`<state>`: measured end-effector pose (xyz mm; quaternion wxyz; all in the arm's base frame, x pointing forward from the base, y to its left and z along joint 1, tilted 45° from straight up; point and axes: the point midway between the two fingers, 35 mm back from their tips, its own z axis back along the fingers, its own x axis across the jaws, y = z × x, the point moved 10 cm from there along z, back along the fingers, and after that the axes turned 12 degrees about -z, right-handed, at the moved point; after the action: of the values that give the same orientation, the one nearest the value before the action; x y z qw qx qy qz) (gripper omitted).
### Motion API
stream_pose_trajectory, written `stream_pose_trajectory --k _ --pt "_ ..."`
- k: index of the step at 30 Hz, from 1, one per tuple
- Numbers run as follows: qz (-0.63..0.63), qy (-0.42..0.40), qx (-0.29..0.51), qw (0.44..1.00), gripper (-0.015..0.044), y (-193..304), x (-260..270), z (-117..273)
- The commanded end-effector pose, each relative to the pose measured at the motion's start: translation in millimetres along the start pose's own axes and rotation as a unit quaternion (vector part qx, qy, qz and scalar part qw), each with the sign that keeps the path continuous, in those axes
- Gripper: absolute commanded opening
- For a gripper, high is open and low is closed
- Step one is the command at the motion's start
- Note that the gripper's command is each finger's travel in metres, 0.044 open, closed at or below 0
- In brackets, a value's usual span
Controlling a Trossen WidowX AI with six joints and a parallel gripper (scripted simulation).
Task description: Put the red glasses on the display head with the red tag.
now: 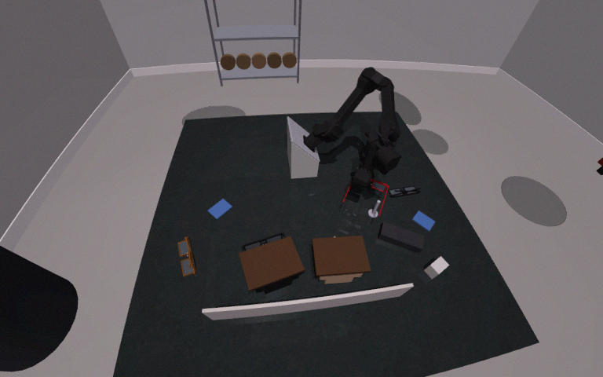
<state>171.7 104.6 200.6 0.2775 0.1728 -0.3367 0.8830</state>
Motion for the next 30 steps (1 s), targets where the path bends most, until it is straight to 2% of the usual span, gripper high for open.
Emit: stream_pose_trajectory --k 1,11,30 --pt "0.004 -0.001 -0.005 1.0 0.0 -2 2 22" --pt "0.012 0.001 -0.009 1.0 0.0 -1 -5 30" --pt "0.112 0.032 -0.051 0.992 0.0 31 -91 47"
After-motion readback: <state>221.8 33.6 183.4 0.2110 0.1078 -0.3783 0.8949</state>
